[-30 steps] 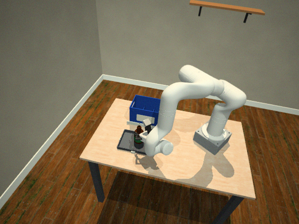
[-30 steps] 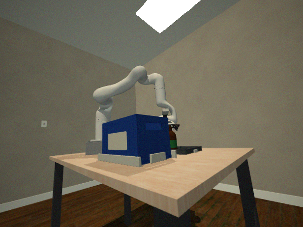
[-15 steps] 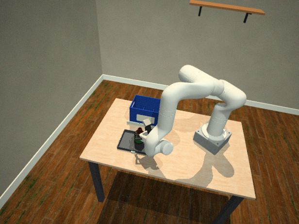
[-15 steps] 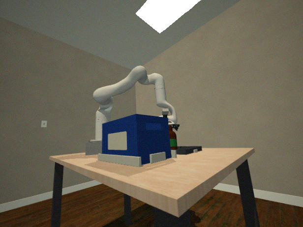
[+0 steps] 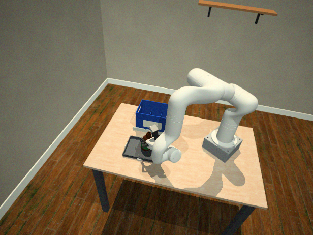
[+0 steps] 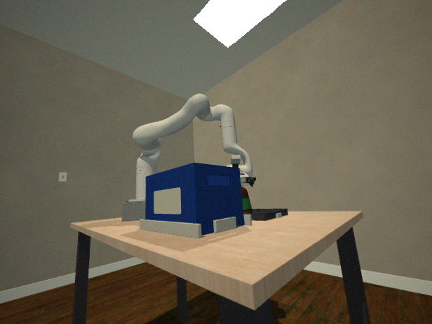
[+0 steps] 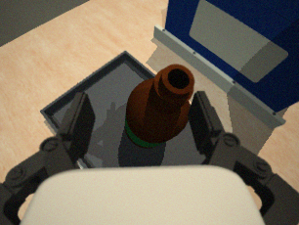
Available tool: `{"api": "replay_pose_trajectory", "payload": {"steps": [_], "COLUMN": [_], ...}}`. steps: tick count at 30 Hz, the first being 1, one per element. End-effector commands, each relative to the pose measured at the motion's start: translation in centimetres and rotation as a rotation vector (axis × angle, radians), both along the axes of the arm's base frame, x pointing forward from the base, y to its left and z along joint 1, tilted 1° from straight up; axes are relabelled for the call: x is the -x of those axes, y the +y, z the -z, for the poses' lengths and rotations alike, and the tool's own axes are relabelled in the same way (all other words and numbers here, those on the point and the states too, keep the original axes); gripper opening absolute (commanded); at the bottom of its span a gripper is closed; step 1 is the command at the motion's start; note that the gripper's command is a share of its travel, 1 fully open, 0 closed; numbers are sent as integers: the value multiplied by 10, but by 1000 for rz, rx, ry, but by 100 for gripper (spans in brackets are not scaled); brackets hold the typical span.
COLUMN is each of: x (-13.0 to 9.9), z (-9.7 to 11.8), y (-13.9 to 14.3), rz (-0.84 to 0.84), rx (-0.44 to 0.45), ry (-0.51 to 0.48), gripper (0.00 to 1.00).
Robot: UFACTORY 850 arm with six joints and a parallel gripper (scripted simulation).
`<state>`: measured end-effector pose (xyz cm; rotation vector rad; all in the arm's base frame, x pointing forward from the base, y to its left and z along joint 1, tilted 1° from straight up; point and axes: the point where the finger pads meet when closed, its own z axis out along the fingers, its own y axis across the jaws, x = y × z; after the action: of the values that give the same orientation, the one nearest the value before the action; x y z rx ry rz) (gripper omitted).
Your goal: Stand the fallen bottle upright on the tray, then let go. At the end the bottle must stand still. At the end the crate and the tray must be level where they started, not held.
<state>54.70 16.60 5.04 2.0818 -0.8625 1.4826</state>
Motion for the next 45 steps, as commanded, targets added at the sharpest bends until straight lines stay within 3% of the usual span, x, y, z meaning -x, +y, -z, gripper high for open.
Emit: {"api": "replay_pose_trajectory", "payload": {"steps": [1, 21, 45], "x": [-1, 0, 0], "z": [-1, -11, -59], "y": [0, 1, 1], "rz": [0, 0, 0], "rx": [-1, -1, -1], "ry": [-2, -2, -2], "gripper": [100, 100, 100]}}
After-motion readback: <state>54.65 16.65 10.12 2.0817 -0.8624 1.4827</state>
